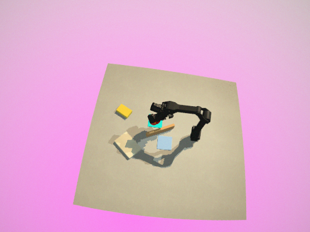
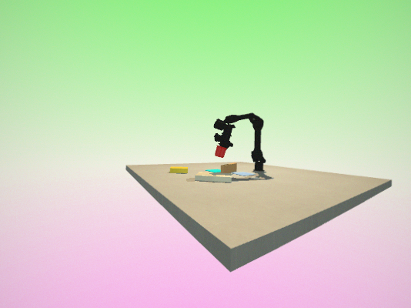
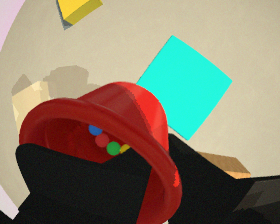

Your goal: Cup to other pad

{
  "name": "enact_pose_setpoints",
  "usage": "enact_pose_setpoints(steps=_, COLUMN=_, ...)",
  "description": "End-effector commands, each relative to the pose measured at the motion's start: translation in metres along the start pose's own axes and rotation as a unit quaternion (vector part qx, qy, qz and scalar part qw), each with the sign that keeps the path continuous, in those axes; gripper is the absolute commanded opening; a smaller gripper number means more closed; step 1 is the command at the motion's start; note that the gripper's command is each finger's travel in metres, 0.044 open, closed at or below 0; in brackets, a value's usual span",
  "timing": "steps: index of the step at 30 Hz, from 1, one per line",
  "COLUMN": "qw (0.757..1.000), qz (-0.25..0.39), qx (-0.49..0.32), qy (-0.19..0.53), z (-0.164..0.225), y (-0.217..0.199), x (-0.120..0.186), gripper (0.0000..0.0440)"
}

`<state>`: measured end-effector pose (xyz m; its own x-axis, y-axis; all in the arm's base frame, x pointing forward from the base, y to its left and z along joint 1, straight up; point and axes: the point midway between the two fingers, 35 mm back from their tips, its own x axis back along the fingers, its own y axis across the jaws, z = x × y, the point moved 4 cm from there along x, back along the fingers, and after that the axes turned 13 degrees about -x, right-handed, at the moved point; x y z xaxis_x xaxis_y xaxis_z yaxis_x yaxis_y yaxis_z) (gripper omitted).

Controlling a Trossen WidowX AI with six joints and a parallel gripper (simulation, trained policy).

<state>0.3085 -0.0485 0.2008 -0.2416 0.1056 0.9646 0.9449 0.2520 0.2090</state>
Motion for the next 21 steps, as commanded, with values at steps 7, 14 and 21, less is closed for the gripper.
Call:
enact_pose_setpoints(steps=7, qw=1.0, qz=0.0, qx=-0.022, qy=-0.016, z=-0.024, y=-0.001, x=-0.027, gripper=0.0)
enact_pose_setpoints(steps=14, qw=0.999, qz=0.002, qx=-0.033, qy=-0.021, z=-0.032, y=-0.007, x=-0.048, gripper=0.0001)
enact_pose_setpoints(steps=21, qw=0.999, qz=0.008, qx=-0.04, qy=-0.022, z=-0.033, y=-0.016, x=-0.069, gripper=0.0004)
